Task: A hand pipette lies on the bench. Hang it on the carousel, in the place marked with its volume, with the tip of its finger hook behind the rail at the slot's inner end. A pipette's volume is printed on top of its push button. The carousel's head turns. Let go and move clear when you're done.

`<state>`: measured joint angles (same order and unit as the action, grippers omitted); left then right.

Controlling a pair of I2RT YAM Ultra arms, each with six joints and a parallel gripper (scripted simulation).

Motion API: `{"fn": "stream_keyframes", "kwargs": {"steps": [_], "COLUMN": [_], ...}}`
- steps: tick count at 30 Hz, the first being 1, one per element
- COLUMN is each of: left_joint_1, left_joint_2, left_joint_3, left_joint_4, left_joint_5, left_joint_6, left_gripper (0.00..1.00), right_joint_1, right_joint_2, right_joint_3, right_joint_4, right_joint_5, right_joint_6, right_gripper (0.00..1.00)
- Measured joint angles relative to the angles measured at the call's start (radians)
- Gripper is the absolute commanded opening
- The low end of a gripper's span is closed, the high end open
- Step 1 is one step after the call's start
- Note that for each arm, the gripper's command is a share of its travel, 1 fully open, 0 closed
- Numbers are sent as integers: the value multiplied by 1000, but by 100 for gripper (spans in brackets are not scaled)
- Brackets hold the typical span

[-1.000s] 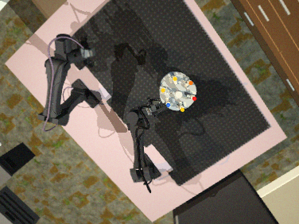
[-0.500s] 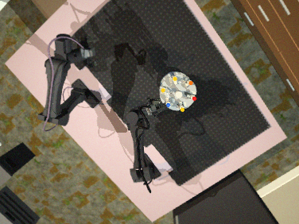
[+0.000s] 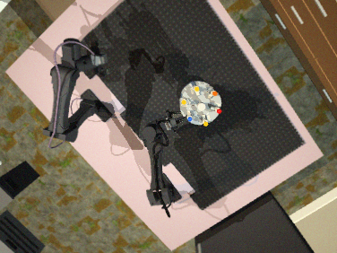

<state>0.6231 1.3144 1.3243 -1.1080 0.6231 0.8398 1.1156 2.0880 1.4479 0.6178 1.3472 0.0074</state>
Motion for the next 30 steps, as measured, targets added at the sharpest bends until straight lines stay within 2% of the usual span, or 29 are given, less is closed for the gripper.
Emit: {"fn": "stream_keyframes", "kwargs": {"steps": [30], "left_joint_1": [0], "left_joint_2": [0], "left_joint_3": [0], "left_joint_4": [0], "left_joint_5": [0], "left_joint_6": [0], "left_gripper": [100], "right_joint_1": [0], "right_joint_2": [34], "right_joint_3": [-14], "right_joint_4": [77], "right_joint_5": [8], "right_joint_6": [-1], "right_gripper": [12]}}
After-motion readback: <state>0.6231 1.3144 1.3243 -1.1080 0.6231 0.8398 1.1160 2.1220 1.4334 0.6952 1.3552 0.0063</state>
